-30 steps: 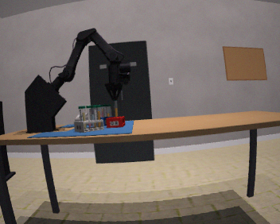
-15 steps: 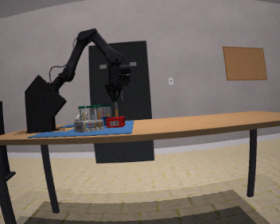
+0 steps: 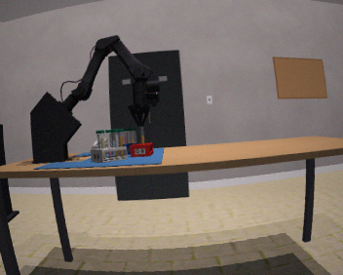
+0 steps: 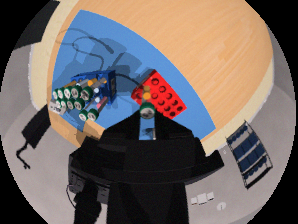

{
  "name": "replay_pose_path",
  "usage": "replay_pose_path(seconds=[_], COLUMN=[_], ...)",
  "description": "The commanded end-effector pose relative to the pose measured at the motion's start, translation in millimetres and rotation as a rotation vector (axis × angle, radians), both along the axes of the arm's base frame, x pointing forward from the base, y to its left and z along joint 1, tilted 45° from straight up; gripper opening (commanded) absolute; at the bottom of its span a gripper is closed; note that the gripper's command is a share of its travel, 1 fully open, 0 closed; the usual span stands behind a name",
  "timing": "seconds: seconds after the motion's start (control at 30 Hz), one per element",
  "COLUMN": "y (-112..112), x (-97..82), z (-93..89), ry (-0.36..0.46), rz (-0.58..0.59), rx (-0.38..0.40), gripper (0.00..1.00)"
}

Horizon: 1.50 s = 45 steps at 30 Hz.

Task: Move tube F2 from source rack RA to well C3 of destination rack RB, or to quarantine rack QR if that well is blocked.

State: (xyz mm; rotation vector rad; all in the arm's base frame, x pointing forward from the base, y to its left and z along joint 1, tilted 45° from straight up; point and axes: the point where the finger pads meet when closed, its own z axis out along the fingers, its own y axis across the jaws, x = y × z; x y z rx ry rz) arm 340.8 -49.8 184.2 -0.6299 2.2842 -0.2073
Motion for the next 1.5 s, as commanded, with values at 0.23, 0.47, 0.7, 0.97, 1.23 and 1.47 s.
replay_pose_path(seconds=[0.23, 0.47, 0.7, 0.97, 1.23, 1.47], y=[4.4, 4.1, 4.8, 5.0, 3.9, 3.4], x=[3.6, 1.4, 5.8, 7.7, 11.4, 14.1], z=[-5.2, -6.8, -12.9, -16.2, -6.9, -7.9], ry=[-0.003, 0.000, 0.004, 0.007, -0.011, -0.012], rz=[0.008, 0.004, 0.006, 0.006, 0.005, 0.005], rx=[0.006, 0.007, 0.008, 0.009, 0.005, 0.004], gripper=[0.00, 0.00, 0.00, 0.00, 0.00, 0.00])
